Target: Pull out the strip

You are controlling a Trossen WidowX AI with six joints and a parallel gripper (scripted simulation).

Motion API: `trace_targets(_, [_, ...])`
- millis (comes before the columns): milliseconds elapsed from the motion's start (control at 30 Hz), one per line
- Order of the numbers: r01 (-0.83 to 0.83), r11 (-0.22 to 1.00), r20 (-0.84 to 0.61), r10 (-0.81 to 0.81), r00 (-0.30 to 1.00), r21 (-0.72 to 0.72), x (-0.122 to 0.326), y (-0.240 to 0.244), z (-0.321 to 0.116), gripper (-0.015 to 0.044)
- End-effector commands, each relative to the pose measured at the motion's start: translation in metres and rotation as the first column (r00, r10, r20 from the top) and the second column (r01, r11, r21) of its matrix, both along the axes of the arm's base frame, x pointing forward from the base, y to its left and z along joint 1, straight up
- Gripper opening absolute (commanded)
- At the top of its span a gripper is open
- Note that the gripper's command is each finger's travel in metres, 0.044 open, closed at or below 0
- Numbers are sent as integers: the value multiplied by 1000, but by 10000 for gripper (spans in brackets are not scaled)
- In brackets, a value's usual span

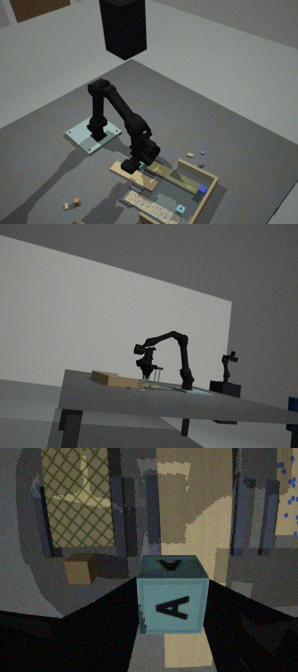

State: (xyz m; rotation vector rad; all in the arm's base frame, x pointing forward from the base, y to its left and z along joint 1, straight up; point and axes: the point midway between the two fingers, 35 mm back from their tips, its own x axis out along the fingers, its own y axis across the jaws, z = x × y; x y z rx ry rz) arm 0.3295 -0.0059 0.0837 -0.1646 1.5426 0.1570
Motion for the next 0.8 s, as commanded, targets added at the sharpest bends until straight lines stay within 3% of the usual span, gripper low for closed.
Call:
trace_targets(0, [6, 1000, 13, -6, 1000, -2, -13, 0, 3, 0])
trace_targets(767, [6, 1000, 11, -6, 1000, -2, -28, 1, 37, 0])
